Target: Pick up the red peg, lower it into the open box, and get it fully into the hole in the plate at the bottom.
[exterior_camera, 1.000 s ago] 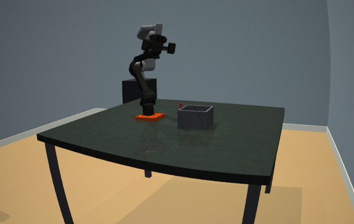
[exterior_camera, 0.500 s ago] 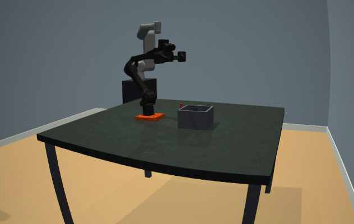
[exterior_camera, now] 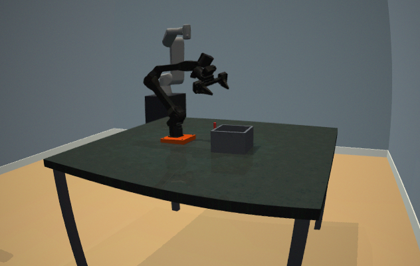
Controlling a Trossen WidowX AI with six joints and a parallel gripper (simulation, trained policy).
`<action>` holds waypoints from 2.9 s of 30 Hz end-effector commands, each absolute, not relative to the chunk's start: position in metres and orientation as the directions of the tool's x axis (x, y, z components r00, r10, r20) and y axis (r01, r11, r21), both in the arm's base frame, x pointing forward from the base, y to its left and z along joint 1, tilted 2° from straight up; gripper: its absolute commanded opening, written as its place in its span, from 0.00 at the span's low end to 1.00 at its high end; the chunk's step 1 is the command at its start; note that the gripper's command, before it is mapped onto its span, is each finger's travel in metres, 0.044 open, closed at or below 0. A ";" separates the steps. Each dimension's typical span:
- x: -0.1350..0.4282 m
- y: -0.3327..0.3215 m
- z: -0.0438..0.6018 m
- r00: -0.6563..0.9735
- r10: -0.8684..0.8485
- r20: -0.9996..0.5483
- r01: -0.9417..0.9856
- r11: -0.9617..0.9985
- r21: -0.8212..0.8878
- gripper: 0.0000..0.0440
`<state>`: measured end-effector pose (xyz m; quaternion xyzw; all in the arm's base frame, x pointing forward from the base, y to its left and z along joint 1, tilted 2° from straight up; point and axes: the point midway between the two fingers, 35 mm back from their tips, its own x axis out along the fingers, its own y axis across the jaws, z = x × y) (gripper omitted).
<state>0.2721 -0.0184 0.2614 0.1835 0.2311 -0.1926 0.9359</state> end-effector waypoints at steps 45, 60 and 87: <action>0.166 0.135 0.042 0.229 0.090 -0.969 0.790 0.564 0.239 0.97; 0.162 0.140 0.033 0.140 0.160 -0.977 0.824 0.528 0.205 0.11; 0.234 0.108 0.136 0.367 0.079 -0.927 0.720 0.607 0.337 0.00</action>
